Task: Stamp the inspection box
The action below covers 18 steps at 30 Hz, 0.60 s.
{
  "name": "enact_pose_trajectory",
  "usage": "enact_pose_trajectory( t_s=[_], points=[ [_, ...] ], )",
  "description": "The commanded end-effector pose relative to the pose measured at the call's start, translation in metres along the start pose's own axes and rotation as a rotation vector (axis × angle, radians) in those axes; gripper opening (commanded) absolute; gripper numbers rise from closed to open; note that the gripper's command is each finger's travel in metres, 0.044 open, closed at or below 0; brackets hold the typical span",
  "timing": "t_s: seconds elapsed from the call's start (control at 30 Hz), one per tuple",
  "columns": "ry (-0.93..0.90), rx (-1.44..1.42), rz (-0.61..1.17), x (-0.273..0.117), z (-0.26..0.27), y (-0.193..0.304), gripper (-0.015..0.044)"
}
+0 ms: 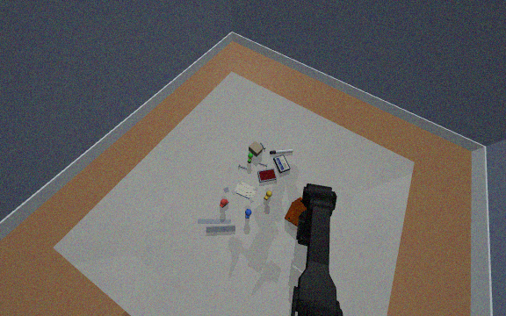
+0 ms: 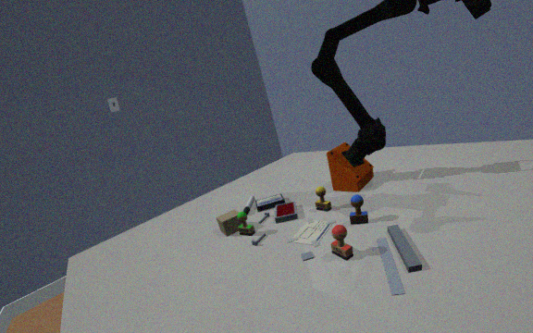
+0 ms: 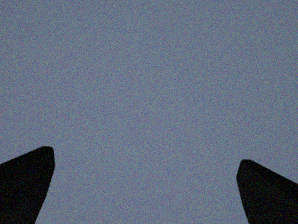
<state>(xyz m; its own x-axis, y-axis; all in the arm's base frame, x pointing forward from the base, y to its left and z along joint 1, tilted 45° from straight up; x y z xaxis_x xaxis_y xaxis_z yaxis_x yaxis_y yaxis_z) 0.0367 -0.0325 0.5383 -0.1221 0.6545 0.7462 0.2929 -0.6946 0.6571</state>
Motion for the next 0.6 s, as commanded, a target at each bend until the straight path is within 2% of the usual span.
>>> enact_pose_trajectory(
  t_s=[0.0, 0.2, 0.57],
  points=[
    [-0.001, -0.014, -0.005, 0.001, -0.001, -0.001, 0.0374],
    [-0.022, -0.438, -0.189, 0.043, -0.018, -0.043, 0.0216],
    [-0.028, -1.072, -0.599, 0.098, 0.013, -0.132, 0.021]
  ],
)
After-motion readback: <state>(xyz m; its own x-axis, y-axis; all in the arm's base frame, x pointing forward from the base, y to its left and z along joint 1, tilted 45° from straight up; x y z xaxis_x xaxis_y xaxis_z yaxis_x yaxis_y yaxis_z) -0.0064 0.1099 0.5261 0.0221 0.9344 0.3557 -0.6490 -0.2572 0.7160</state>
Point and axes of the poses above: the point midway between the two fingers, 35 mm back from their tips, its own x axis out along the fingers, its own z axis across the jaws, y = z × x, the point moved 10 cm from there along -x, back along the fingers, and after that the axes turned 10 degrees about x, right-handed, at the moved point
